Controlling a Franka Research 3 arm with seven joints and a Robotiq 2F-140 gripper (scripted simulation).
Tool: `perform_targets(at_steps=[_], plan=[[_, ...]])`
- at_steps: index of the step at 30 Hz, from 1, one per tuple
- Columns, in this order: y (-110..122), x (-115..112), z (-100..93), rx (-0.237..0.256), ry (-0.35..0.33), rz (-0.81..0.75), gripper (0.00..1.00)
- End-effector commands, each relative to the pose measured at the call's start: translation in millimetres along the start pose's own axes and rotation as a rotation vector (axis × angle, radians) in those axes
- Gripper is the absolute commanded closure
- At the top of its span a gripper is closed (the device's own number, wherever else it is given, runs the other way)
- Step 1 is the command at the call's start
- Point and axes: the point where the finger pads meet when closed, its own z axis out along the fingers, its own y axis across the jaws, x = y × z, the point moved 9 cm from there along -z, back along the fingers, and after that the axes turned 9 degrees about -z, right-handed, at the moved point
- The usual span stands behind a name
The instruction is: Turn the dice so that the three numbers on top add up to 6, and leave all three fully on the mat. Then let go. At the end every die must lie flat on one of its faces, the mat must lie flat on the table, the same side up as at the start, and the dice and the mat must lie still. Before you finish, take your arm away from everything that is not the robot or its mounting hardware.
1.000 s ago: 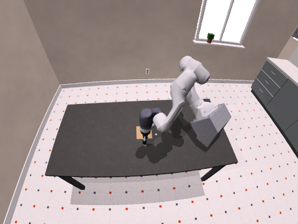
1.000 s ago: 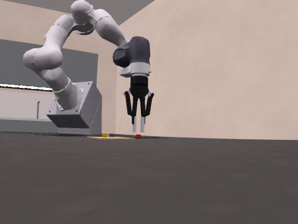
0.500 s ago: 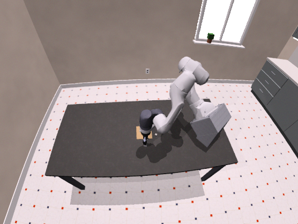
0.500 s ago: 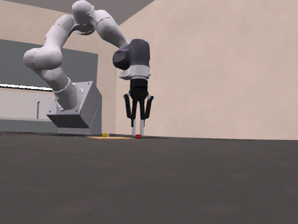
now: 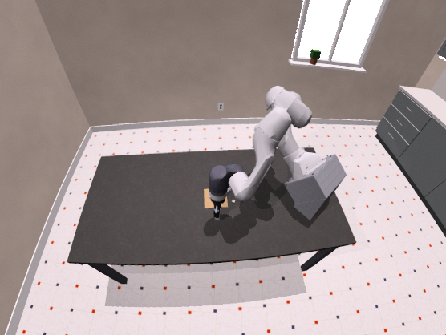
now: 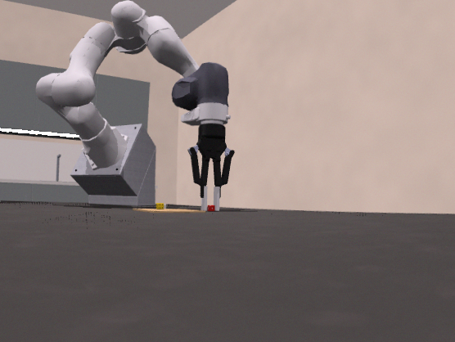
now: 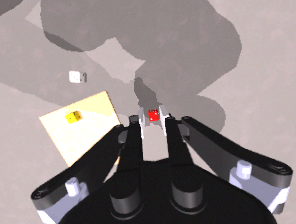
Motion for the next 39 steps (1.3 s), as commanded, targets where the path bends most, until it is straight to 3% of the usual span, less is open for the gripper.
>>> perform_targets(at_steps=[1,33,34,39], plan=[[1.8,-1.2,-0.3,-0.006,-0.004,-0.004,0.81],[1.8,-1.2,-0.3,-0.006,-0.004,-0.004,0.81],[1.8,-1.2,-0.3,-0.006,-0.004,-0.004,0.93],[1.8,-1.2,-0.3,-0.006,-0.004,-0.004,0.93]])
